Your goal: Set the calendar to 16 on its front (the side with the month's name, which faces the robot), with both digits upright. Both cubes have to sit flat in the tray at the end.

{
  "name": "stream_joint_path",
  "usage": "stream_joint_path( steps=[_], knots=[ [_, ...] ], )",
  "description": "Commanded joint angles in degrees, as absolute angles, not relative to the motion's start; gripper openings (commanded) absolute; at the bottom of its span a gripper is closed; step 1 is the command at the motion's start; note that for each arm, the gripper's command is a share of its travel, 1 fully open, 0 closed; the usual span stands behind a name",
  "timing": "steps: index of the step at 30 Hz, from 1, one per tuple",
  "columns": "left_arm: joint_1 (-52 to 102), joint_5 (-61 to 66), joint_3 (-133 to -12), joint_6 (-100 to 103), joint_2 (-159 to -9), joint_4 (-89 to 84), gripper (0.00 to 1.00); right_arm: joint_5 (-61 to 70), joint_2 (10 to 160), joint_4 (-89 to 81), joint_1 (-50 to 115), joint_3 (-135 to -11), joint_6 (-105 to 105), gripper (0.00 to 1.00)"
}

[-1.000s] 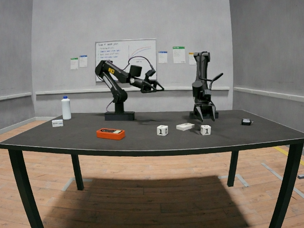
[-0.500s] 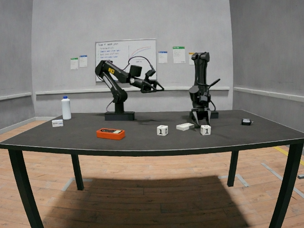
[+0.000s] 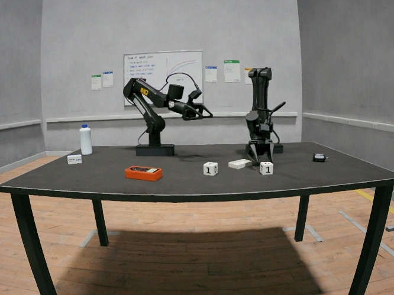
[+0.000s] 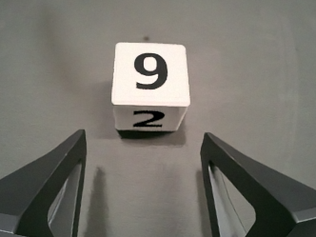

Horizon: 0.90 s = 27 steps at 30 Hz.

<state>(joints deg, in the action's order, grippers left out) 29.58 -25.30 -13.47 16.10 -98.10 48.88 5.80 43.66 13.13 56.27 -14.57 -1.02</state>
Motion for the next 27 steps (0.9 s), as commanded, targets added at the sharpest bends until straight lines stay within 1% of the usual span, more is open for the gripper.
stream_joint_path(
  steps=[1, 27],
  knots=[
    [28.5, -24.7, -16.3, 15.3, -99.1, 50.8, 0.64, 5.9, 44.0, 14.0, 55.9, -14.9, -1.2, 1.00],
    [24.7, -21.5, -22.3, 13.0, -109.9, 56.7, 0.64, 5.9, 44.0, 14.0, 55.9, -14.9, -1.2, 1.00]
  ],
)
